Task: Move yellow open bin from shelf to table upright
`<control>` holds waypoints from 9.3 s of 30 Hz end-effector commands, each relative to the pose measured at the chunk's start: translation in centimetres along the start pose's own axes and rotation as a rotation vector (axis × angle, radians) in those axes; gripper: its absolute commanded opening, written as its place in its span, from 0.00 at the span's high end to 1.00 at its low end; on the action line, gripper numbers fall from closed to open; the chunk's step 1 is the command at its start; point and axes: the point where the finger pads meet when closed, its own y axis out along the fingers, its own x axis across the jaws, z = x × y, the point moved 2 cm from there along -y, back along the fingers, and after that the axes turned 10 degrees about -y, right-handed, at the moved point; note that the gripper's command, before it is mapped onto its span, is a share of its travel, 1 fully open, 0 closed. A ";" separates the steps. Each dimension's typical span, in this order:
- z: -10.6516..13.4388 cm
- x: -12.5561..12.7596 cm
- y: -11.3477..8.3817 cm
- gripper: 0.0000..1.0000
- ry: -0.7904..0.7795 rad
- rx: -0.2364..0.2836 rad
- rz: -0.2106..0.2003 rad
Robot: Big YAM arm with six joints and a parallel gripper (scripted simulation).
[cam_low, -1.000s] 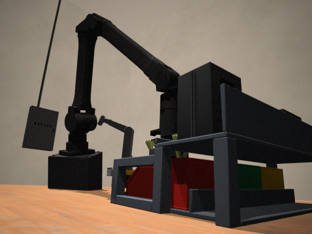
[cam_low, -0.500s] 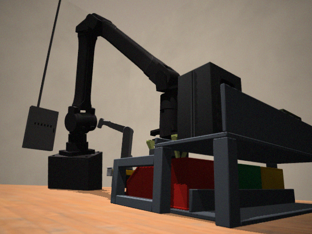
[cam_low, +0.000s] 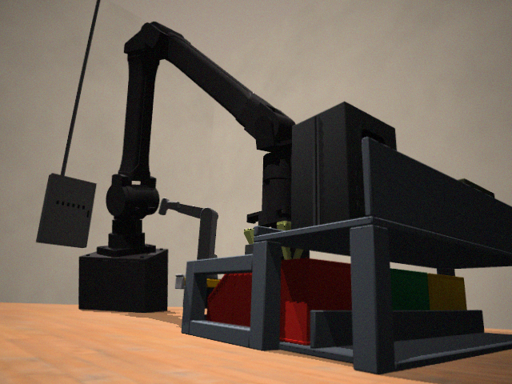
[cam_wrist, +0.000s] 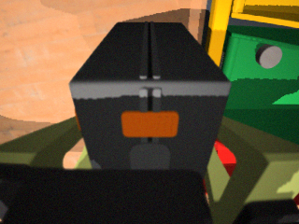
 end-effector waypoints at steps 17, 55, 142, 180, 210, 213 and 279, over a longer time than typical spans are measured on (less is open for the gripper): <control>0.3 0.2 0.5 1.00 -0.006 -0.001 -0.006; 0.3 0.2 0.4 1.00 -0.006 -0.001 -0.006; 4.6 0.5 -2.8 1.00 0.002 -0.001 0.011; 10.3 0.7 -3.3 1.00 -0.018 -0.001 0.046; 12.0 1.2 -3.1 1.00 -0.003 0.004 0.036; 12.0 1.2 -3.1 1.00 -0.003 0.004 0.036; 12.3 1.7 -0.5 1.00 0.003 0.004 0.020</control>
